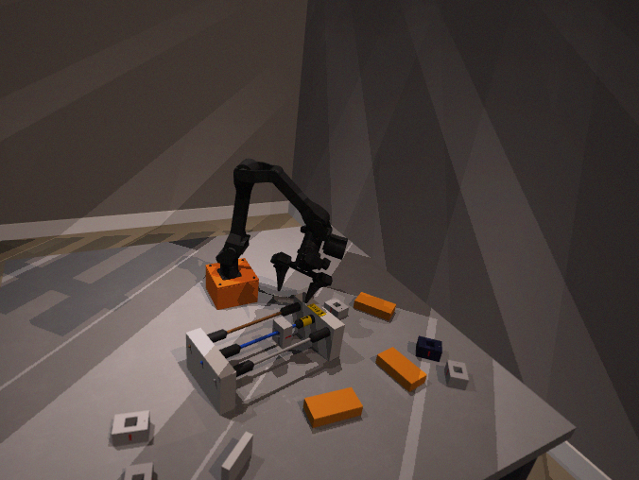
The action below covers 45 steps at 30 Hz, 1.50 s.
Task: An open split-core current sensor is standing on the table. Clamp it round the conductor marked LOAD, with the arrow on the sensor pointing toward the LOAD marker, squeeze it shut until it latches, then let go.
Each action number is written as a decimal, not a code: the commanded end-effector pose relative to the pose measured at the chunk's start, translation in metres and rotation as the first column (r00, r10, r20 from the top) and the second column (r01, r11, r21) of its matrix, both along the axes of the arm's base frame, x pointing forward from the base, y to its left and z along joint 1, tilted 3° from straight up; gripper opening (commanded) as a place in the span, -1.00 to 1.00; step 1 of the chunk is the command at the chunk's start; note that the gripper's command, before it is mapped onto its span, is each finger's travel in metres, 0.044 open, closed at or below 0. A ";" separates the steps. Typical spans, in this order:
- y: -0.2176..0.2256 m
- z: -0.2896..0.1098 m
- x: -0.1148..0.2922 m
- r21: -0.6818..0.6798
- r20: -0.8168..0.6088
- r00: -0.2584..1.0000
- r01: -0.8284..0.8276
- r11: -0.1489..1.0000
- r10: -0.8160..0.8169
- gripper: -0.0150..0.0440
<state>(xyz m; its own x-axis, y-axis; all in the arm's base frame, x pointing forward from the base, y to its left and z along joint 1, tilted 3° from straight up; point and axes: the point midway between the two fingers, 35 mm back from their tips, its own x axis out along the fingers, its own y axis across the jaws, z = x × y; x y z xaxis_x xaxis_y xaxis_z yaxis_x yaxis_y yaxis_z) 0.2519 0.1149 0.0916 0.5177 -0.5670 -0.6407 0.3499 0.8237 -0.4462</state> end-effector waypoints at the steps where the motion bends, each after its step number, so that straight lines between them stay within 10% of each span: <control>1: 0.018 0.007 -0.019 0.332 0.484 0.836 0.097 0.938 -0.258 1.00; 28: 0.016 0.005 -0.017 0.270 0.422 0.881 0.107 0.957 -0.217 1.00; 37: -0.005 0.001 0.007 -0.032 -0.144 0.988 -0.069 0.997 0.063 1.00; 45: -0.025 0.006 0.029 0.037 -0.609 0.699 -0.447 0.894 0.375 1.00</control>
<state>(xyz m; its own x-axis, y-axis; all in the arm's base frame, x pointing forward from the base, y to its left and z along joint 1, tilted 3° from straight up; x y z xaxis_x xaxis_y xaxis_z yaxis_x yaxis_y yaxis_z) 0.2597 0.1085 0.0921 0.4467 -0.5577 -0.6996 0.1817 0.8222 -0.5395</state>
